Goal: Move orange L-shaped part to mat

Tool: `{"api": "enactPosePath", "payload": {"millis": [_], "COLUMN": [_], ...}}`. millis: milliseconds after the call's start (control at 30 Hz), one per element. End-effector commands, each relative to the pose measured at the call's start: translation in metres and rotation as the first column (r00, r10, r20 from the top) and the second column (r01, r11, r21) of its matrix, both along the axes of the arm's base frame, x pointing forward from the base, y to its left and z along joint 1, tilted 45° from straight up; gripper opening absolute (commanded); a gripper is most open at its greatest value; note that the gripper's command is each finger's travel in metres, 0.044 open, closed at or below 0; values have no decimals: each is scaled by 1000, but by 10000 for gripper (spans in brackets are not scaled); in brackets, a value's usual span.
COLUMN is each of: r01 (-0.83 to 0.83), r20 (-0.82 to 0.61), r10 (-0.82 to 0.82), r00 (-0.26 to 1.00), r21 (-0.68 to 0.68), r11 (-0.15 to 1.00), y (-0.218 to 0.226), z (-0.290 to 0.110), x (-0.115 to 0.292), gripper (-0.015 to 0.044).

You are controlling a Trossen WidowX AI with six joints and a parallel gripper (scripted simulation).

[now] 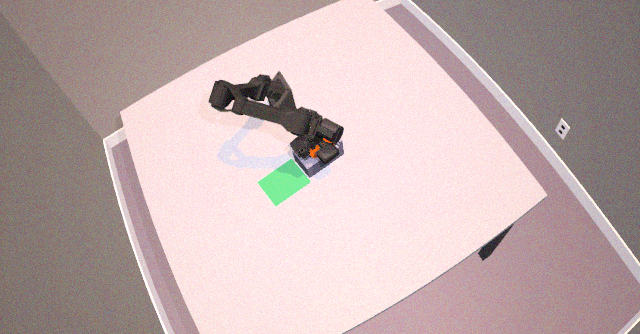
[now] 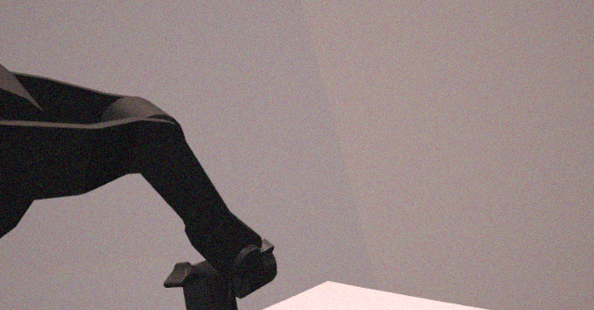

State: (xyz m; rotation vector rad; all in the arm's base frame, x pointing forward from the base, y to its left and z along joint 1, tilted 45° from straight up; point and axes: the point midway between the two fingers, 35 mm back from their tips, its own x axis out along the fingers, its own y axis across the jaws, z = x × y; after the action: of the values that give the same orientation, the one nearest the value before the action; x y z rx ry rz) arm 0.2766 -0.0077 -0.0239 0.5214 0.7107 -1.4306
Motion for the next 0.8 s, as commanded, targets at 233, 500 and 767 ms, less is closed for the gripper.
{"api": "enactPosePath", "payload": {"millis": [233,500,767], "r01": [0,0,0], "r20": [1,1,1], "r10": [0,0,0], "r00": [1000,1000,1000], "r21": [0,0,0], "r11": [1000,1000,1000], "y": [0,0,1], "z": [0,0,1], "x": [0,0,0], "gripper": [122,30,0]}}
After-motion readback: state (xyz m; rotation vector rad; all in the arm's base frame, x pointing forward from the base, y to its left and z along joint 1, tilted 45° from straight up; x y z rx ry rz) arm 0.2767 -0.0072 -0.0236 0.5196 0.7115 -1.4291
